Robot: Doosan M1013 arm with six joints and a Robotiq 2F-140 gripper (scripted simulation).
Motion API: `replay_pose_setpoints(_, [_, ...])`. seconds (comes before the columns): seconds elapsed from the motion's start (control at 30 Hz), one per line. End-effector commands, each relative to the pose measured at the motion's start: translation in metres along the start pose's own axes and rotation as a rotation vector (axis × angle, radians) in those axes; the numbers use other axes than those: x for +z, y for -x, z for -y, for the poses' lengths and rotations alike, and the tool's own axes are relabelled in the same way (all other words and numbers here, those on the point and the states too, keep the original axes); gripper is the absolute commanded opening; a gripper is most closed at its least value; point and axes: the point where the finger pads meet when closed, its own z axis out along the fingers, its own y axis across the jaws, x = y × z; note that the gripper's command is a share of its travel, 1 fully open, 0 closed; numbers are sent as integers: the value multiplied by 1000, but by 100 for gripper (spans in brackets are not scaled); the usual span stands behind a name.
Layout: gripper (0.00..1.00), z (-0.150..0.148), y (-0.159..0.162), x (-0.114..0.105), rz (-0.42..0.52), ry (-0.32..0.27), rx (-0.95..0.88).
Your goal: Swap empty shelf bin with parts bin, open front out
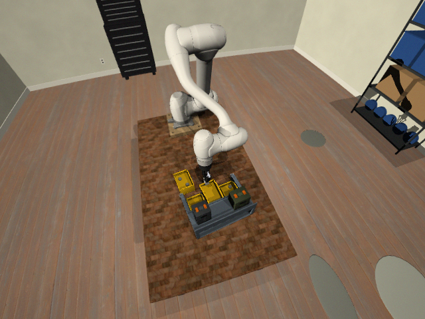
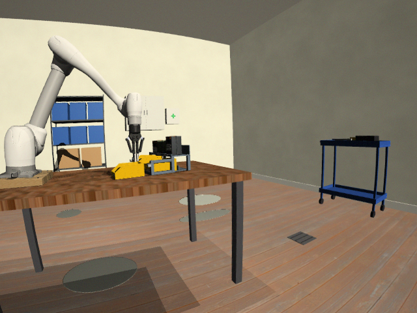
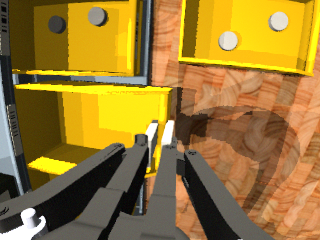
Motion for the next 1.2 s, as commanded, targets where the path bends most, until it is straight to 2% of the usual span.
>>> replay_pose_setpoints(0.0, [10,-13,-1,1,0,-1,-1])
replay_pose_setpoints(0.57, [10,-59,-1,1,0,-1,-1])
replay_pose_setpoints(1.17, [10,-95,-1,1,0,-1,-1])
